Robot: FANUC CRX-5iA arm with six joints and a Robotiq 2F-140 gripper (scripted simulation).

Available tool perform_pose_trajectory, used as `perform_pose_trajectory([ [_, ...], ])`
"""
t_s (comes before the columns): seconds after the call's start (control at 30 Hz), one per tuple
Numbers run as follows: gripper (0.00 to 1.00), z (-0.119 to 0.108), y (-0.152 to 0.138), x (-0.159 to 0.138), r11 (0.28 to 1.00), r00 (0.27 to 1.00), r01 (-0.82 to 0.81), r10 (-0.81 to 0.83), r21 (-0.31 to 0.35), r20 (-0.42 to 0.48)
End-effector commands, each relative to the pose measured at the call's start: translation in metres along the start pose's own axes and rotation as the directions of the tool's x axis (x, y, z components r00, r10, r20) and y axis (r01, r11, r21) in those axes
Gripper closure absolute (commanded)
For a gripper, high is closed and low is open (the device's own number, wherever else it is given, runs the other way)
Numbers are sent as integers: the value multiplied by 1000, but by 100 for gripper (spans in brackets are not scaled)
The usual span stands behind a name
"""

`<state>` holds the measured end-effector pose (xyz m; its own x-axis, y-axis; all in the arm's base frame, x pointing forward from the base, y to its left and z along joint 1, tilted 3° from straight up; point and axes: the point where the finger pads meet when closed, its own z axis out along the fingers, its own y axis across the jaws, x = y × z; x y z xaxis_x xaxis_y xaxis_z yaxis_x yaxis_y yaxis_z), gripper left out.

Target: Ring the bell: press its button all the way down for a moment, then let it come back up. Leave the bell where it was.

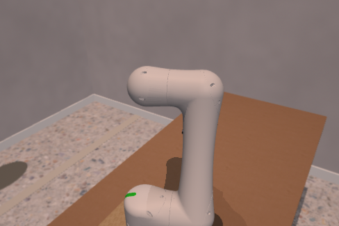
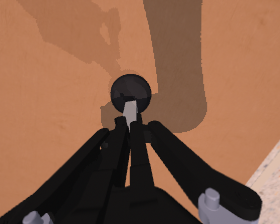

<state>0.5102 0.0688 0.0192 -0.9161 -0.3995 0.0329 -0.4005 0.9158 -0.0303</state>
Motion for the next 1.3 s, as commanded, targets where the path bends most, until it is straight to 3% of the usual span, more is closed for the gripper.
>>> perform_pose_trajectory([
  [0.0,100,4,1,0,1000,1000,0,0,0,0],
  [0.53,100,19,3,0,1000,1000,0,0,0,0],
  [1.27,100,20,3,0,1000,1000,0,0,0,0],
])
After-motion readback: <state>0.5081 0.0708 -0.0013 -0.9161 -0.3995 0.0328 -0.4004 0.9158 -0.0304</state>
